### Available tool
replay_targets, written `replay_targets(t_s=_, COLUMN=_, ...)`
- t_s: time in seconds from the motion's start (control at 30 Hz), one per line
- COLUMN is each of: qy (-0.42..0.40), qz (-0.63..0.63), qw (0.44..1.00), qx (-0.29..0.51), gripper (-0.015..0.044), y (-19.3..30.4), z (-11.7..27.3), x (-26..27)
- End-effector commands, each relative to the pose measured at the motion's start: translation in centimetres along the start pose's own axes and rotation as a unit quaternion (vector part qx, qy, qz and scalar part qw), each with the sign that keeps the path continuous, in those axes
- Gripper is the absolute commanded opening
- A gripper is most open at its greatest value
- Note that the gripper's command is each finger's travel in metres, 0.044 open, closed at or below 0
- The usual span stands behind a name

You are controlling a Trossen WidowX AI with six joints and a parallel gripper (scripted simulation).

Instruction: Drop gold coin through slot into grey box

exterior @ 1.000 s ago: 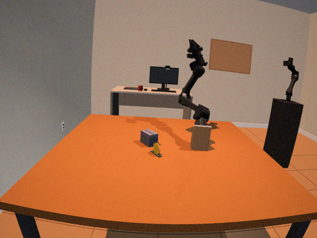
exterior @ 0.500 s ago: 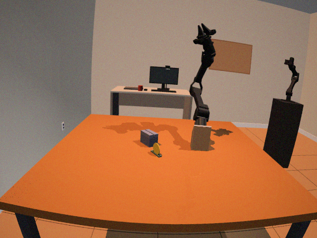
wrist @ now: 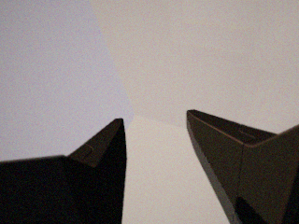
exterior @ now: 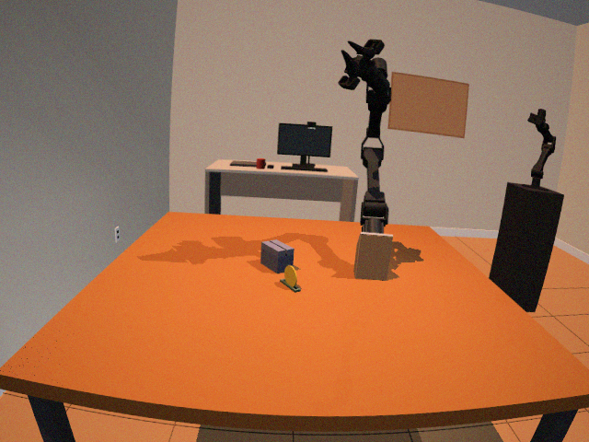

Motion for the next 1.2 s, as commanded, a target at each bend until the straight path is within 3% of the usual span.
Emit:
replay_targets(t_s=0.0, qy=0.086, qz=0.016, qw=0.996, qx=0.020, gripper=0.0161, y=2.0, z=-3.5, x=-5.1)
replay_targets(t_s=0.27, qy=0.272, qz=0.014, qw=0.960, qx=0.066, gripper=0.0161, y=6.1, z=-7.4, x=-16.9)
replay_targets(t_s=0.53, qy=0.464, qz=0.012, qw=0.880, qx=0.103, gripper=0.0161, y=8.8, z=-6.9, x=-29.5)
replay_targets(t_s=0.77, qy=0.628, qz=-0.016, qw=0.771, qx=0.106, gripper=0.0161, y=9.8, z=-3.3, x=-39.5)
replay_targets(t_s=1.17, qy=0.859, qz=-0.066, qw=0.504, qx=0.056, gripper=0.0161, y=10.1, z=7.6, x=-51.3)
Point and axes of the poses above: the point midway between the two fingers, 35 mm back from their tips, its own z axis back along the fingers, its own x axis across the jaws, y = z × x, the point moved 2 cm from there along z, back along the fingers, and after that the axes turned 1 degree about z, right-handed, at the moved point
